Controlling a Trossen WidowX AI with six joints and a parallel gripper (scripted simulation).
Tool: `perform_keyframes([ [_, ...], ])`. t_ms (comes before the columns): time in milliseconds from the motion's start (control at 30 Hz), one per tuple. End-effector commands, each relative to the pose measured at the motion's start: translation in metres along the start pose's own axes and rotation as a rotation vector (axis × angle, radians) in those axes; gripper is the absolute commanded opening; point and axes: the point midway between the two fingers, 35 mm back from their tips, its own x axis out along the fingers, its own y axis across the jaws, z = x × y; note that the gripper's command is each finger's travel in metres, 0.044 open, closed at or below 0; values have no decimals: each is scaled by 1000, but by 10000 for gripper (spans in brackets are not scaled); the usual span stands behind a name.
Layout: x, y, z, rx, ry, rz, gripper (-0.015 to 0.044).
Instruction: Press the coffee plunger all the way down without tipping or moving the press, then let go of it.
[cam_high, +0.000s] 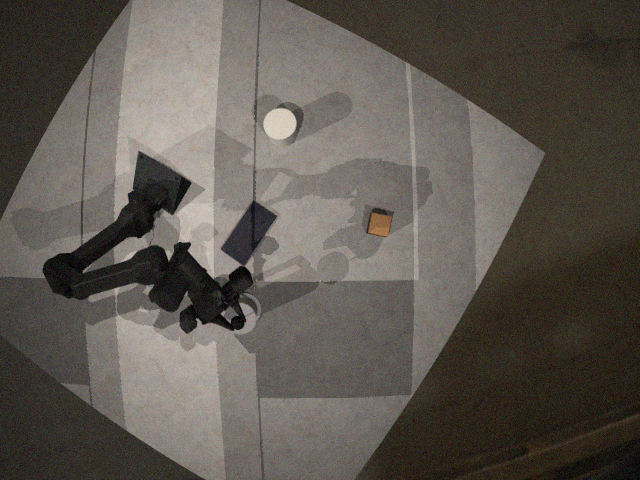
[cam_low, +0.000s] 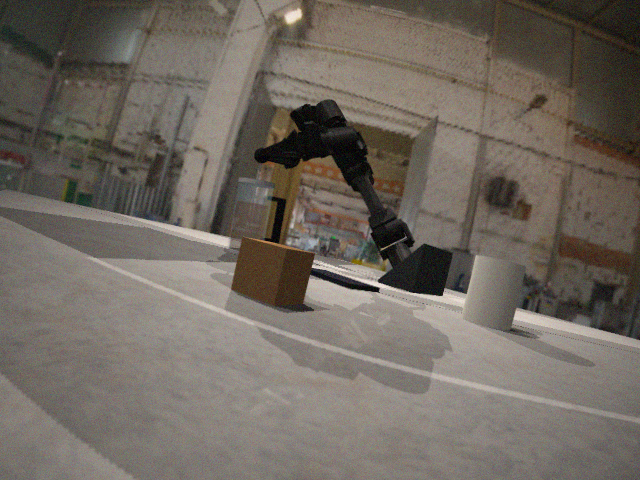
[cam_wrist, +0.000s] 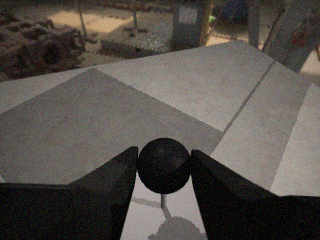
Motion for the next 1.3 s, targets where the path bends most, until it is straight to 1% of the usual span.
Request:
perform_keyframes([
  [0, 10, -1, -21, -46, 50, -22, 128],
  [1267, 13, 4, -17, -46, 50, -23, 128],
])
